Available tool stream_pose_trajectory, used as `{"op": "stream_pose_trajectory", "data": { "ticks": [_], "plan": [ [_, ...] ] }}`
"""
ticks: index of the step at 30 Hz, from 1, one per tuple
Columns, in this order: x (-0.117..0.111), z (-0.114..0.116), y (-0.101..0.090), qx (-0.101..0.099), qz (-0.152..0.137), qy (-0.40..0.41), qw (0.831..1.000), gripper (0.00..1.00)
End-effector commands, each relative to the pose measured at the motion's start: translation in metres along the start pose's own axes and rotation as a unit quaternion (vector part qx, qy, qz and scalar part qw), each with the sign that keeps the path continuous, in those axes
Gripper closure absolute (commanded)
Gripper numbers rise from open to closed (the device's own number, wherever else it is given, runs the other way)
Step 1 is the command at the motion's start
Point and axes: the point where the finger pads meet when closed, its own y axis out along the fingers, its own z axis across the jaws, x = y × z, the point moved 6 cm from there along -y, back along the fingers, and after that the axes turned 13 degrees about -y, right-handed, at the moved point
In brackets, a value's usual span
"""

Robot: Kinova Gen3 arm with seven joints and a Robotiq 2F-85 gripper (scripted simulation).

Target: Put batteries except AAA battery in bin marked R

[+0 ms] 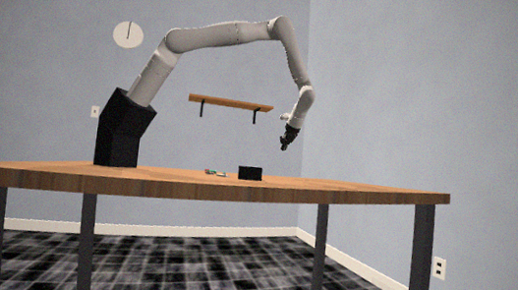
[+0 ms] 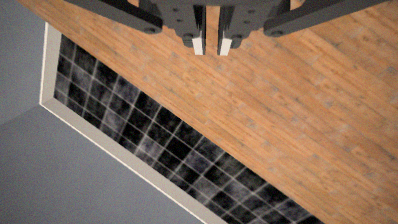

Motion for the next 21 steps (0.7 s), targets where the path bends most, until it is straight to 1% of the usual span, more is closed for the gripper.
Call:
{"op": "stream_pose_trajectory", "data": {
  "ticks": [1,2,3,4,5,7,8,9,11,12,13,14,15,16,18,19,20,21],
  "plan": [
    [-0.021,-0.001,0.004,-0.008,0.004,-0.010,1.000,0.91],
    [-0.021,-0.001,0.004,-0.008,0.004,-0.010,1.000,0.91],
    [-0.026,-0.005,0.006,-0.031,0.000,-0.018,0.999,0.91],
    [-0.031,-0.010,0.007,-0.046,-0.003,-0.023,0.999,0.91],
    [-0.035,-0.017,0.008,-0.047,-0.003,-0.023,0.999,0.91],
    [-0.036,-0.019,0.009,-0.047,-0.003,-0.023,0.999,0.91],
    [-0.041,-0.024,0.010,-0.069,-0.008,-0.031,0.997,0.91],
    [-0.046,-0.030,0.010,-0.083,-0.012,-0.036,0.996,0.91],
    [-0.046,-0.030,0.010,-0.083,-0.012,-0.036,0.996,0.91],
    [-0.050,-0.037,0.011,-0.083,-0.012,-0.036,0.996,0.91],
    [-0.051,-0.038,0.011,-0.083,-0.012,-0.036,0.996,0.91],
    [-0.055,-0.043,0.011,-0.105,-0.018,-0.046,0.993,0.91],
    [-0.060,-0.049,0.011,-0.117,-0.022,-0.052,0.992,0.91],
    [-0.063,-0.055,0.011,-0.117,-0.022,-0.052,0.992,0.91],
    [-0.063,-0.055,0.011,-0.117,-0.022,-0.052,0.992,0.91],
    [-0.068,-0.061,0.010,-0.138,-0.029,-0.063,0.988,0.91],
    [-0.072,-0.067,0.010,-0.148,-0.032,-0.068,0.986,0.91],
    [-0.075,-0.072,0.009,-0.148,-0.032,-0.068,0.986,0.91]
  ]
}}
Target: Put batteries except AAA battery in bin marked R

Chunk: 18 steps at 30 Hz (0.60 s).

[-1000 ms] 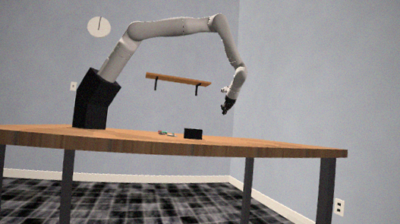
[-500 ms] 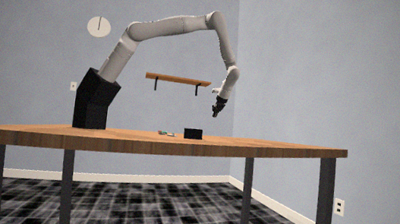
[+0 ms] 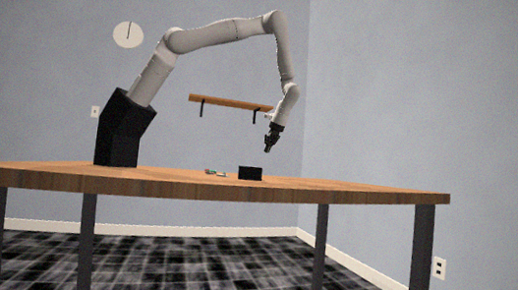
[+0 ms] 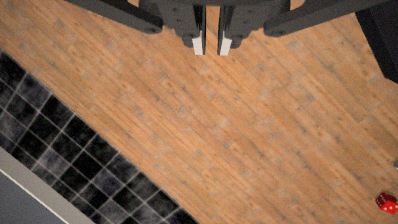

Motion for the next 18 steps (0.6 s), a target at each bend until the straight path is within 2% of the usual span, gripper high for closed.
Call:
{"op": "stream_pose_trajectory", "data": {
  "ticks": [1,2,3,4,7,8,9,11,12,13,16,17,18],
  "plan": [
    [-0.018,0.003,-0.002,-0.004,0.001,-0.013,1.000,0.91],
    [-0.018,0.003,-0.002,-0.004,0.001,-0.013,1.000,0.91],
    [-0.023,-0.002,-0.002,-0.024,-0.008,-0.025,0.999,0.91],
    [-0.028,-0.008,-0.002,-0.033,-0.012,-0.030,0.999,0.91],
    [-0.030,-0.012,-0.002,-0.033,-0.012,-0.030,0.999,0.91],
    [-0.035,-0.018,-0.002,-0.052,-0.021,-0.043,0.997,0.91],
    [-0.039,-0.024,-0.002,-0.060,-0.025,-0.048,0.997,0.91],
    [-0.041,-0.027,-0.003,-0.060,-0.025,-0.048,0.997,0.91],
    [-0.046,-0.033,-0.004,-0.078,-0.035,-0.062,0.994,0.91],
    [-0.050,-0.040,-0.005,-0.084,-0.038,-0.067,0.993,0.91],
    [-0.052,-0.042,-0.005,-0.084,-0.038,-0.067,0.993,0.91],
    [-0.057,-0.048,-0.006,-0.100,-0.049,-0.083,0.990,0.91],
    [-0.060,-0.055,-0.008,-0.105,-0.052,-0.087,0.989,0.91]
  ]
}}
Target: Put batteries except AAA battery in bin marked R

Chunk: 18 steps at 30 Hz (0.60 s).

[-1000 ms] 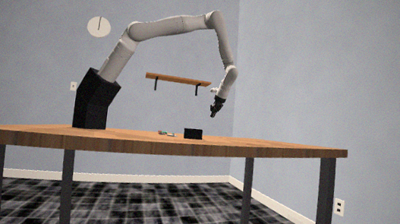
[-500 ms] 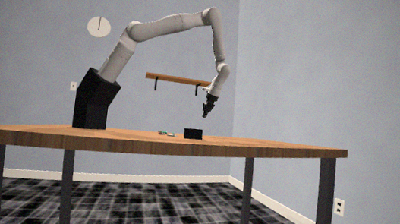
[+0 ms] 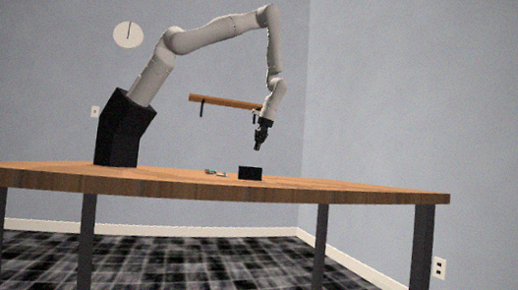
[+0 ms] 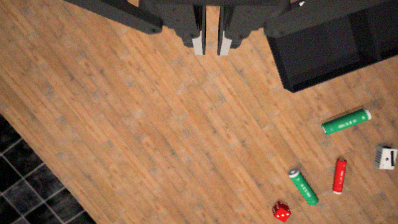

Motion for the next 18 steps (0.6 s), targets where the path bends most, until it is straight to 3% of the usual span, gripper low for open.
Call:
{"op": "stream_pose_trajectory", "data": {
  "ticks": [1,2,4,6,7,10,11,18],
  "plan": [
    [-0.016,0.000,-0.006,-0.006,-0.006,-0.018,1.000,0.91],
    [-0.016,0.000,-0.006,-0.006,-0.006,-0.018,1.000,0.91],
    [-0.026,-0.012,-0.008,-0.025,-0.020,-0.038,0.999,0.91],
    [-0.026,-0.012,-0.008,-0.025,-0.020,-0.038,0.999,0.91],
    [-0.032,-0.017,-0.009,-0.039,-0.031,-0.056,0.997,0.91],
    [-0.037,-0.024,-0.011,-0.042,-0.034,-0.059,0.997,0.91],
    [-0.043,-0.030,-0.013,-0.054,-0.045,-0.078,0.994,0.91],
    [-0.057,-0.047,-0.019,-0.067,-0.060,-0.103,0.991,0.91]
  ]
}}
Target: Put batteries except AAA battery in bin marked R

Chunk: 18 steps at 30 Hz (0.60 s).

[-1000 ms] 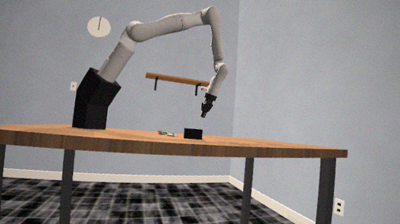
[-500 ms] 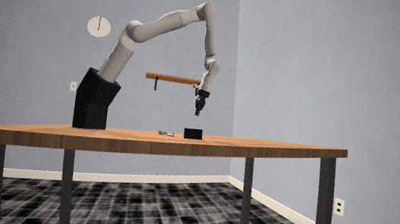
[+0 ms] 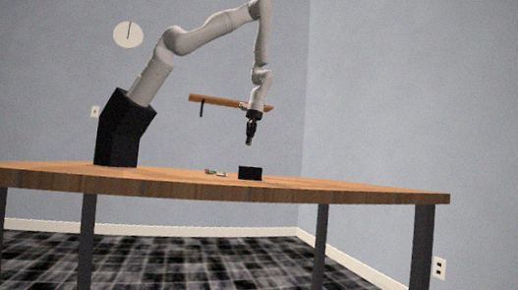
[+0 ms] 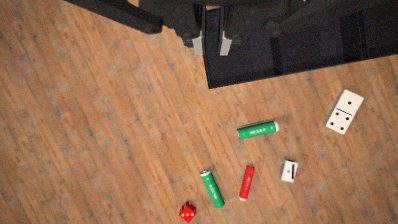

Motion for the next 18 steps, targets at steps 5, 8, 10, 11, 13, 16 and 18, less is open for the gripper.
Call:
{"op": "stream_pose_trajectory", "data": {
  "ticks": [5,8,10,11,13,16,18],
  "plan": [
    [-0.020,-0.001,-0.011,-0.004,-0.016,-0.035,0.999,0.91],
    [-0.039,-0.015,-0.017,-0.016,-0.037,-0.080,0.996,0.91],
    [-0.043,-0.018,-0.019,-0.016,-0.037,-0.081,0.996,0.91],
    [-0.043,-0.018,-0.019,-0.016,-0.037,-0.081,0.996,0.91],
    [-0.051,-0.023,-0.021,-0.019,-0.046,-0.104,0.993,0.91],
    [-0.063,-0.031,-0.025,-0.020,-0.053,-0.128,0.990,0.91],
    [-0.069,-0.035,-0.027,-0.020,-0.053,-0.128,0.990,0.91]
  ]
}}
